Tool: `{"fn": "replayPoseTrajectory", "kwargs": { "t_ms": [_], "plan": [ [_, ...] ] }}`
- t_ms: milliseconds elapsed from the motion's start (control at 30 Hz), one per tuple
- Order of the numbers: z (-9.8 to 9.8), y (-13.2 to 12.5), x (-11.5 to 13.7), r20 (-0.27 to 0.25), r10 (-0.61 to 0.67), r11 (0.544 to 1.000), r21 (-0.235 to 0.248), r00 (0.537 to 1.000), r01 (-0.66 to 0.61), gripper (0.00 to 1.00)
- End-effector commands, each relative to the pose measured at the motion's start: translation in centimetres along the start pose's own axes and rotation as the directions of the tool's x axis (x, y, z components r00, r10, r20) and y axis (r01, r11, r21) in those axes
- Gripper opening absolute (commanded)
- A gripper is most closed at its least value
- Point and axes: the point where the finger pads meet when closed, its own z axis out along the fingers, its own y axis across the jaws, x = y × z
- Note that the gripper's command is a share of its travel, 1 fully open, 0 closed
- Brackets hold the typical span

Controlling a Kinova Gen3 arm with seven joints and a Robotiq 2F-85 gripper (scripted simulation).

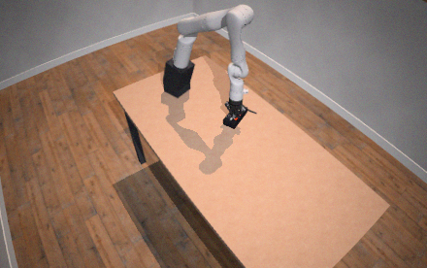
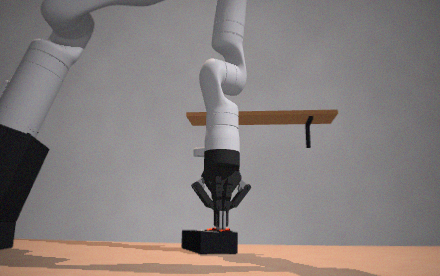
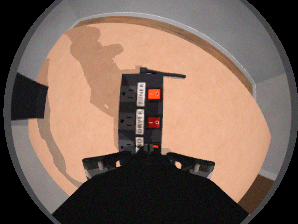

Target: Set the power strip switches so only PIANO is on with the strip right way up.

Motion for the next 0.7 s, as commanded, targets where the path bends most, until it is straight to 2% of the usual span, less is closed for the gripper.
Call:
{"fn": "replayPoseTrajectory", "kwargs": {
  "t_ms": [0,333,667],
  "plan": [
    [0.0,0.1,0.0,0.001,0.0,1.0,-0.001,1.0,0.0,0.0],
    [-0.1,0.1,0.0,0.001,0.0,1.0,-0.001,1.0,0.0,0.0],
    [-2.0,0.1,0.0,0.001,0.0,1.0,-0.001,1.0,0.0,0.0]
  ]
}}
